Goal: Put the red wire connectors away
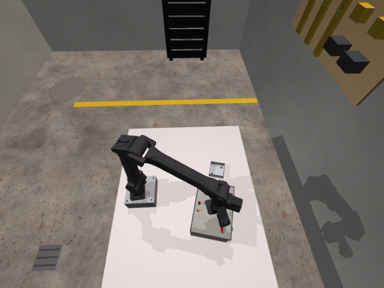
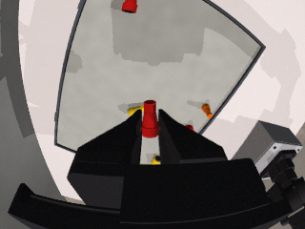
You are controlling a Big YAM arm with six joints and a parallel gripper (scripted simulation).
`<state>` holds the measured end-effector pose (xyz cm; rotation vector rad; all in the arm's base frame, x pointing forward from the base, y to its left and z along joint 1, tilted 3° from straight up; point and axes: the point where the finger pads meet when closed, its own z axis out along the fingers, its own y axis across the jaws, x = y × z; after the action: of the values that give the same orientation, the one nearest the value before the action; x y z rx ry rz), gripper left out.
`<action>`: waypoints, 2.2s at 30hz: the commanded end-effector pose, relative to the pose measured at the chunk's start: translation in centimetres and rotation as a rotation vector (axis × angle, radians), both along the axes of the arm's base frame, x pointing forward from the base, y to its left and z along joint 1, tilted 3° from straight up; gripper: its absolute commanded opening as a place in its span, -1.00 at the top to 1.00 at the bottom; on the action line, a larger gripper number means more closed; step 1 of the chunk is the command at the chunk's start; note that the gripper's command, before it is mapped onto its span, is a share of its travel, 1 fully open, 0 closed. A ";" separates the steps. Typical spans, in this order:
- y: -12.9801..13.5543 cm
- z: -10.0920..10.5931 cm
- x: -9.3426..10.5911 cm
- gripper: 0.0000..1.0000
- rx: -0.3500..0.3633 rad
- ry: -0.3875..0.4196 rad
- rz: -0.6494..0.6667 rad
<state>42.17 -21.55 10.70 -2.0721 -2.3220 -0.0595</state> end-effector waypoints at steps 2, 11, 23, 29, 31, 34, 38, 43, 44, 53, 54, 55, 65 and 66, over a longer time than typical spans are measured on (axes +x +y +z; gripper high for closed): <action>2.5 0.3 1.4 0.81 -0.003 -0.013 -0.027; 9.1 2.1 5.2 0.81 -0.013 -0.055 -0.027; 17.7 2.1 8.5 0.81 -0.002 -0.034 -0.027; 22.4 2.2 10.2 0.81 0.002 -0.029 -0.027; 22.4 2.2 10.2 0.81 0.002 -0.029 -0.027; 24.5 2.3 10.9 0.81 0.003 -0.028 -0.027; 26.8 2.4 11.7 0.81 0.004 -0.027 -0.027; 28.9 2.5 12.4 0.81 0.006 -0.027 -0.027; 29.2 2.5 12.5 0.81 0.006 -0.027 -0.027; 29.5 2.0 12.4 0.81 0.004 -0.011 -0.038; 29.5 2.1 12.4 0.81 0.005 -0.014 -0.039; 29.5 2.3 12.5 0.81 0.005 -0.018 -0.039; 29.5 2.9 12.4 0.81 0.008 -0.028 -0.038; 29.5 2.9 12.3 0.81 0.008 -0.027 -0.038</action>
<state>53.44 7.87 11.86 -2.0960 -2.2949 -0.0656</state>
